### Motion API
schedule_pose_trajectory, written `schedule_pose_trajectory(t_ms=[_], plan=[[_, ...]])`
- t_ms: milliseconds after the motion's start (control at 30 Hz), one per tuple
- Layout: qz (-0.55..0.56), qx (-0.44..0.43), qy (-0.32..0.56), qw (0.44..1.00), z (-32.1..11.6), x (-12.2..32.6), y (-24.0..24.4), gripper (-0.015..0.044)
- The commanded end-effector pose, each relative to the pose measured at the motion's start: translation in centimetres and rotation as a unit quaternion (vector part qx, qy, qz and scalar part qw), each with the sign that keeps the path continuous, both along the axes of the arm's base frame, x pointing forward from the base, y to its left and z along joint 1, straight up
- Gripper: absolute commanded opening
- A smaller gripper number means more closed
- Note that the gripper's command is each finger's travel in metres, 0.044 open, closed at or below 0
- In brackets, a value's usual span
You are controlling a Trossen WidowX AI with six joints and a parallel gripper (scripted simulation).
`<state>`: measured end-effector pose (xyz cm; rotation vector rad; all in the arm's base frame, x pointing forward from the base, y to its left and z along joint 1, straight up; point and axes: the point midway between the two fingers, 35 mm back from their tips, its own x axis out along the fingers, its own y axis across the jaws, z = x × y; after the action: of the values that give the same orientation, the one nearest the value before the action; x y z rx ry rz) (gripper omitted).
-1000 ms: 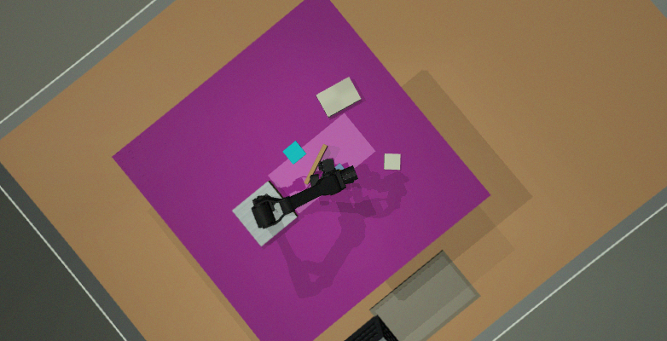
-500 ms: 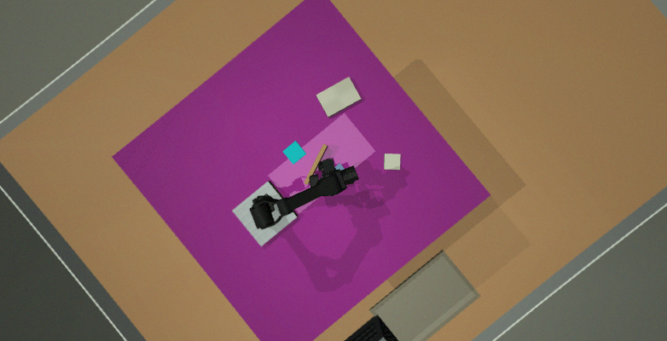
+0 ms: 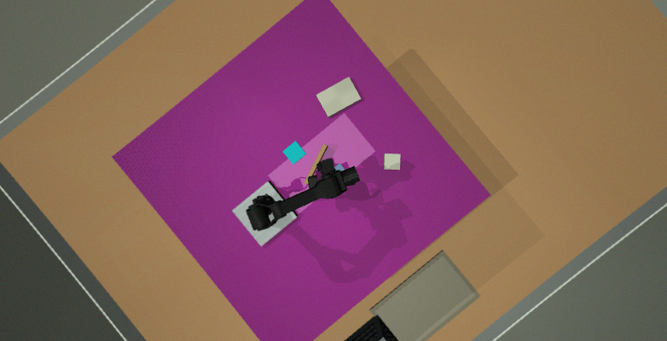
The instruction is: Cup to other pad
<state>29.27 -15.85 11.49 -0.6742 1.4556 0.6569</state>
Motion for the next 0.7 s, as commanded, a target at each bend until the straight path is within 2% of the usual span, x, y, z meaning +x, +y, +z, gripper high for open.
schedule_pose_trajectory(t_ms=[0,667], plan=[[0.001,-0.004,-0.004,1.000,1.47,-0.04,0.03,0.0000],[0.001,-0.001,-0.002,1.000,1.13,-0.19,0.16,0.0000]])
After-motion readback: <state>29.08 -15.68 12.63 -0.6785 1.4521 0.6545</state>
